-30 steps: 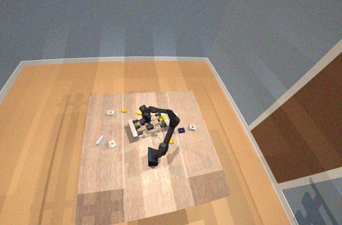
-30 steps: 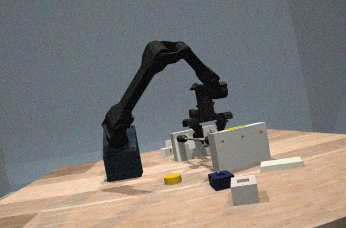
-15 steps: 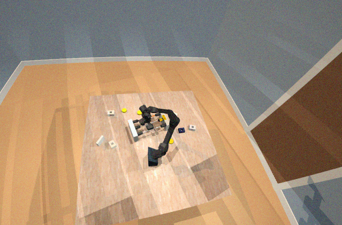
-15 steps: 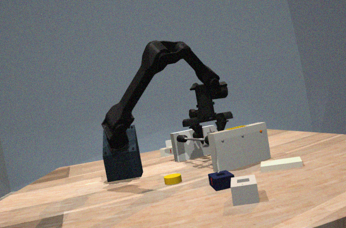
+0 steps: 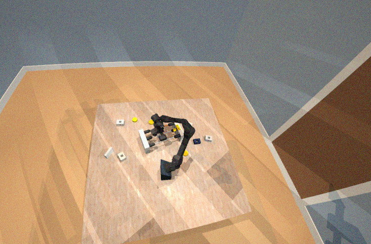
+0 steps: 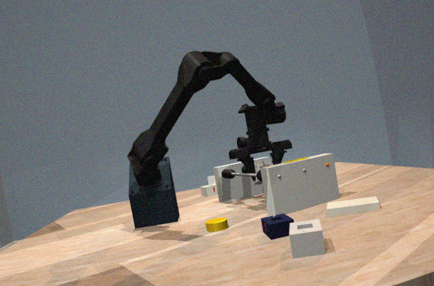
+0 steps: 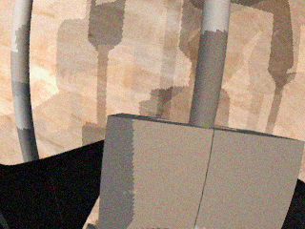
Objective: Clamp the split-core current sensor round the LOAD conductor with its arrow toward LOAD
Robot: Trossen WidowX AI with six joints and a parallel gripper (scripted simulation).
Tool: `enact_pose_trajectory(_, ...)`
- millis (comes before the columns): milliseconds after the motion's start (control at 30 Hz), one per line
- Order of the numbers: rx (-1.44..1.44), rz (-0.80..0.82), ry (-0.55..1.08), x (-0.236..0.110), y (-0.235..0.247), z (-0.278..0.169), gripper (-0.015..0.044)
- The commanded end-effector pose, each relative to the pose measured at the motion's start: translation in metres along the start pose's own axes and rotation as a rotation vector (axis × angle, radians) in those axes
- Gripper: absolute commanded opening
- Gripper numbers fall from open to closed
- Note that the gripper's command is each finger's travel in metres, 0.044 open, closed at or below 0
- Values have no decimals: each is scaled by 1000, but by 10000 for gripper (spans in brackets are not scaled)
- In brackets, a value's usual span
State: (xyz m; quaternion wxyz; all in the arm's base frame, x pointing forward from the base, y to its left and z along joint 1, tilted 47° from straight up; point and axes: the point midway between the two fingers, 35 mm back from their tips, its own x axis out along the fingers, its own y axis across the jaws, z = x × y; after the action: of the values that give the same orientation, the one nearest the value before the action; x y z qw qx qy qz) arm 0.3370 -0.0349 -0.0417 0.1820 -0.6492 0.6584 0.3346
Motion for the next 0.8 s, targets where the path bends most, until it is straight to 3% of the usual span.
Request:
enact_pose_trajectory(0, -12, -10, -23, -6, 0, 9, 0)
enact_pose_trajectory(767, 0, 0, 0, 0, 0, 0, 0)
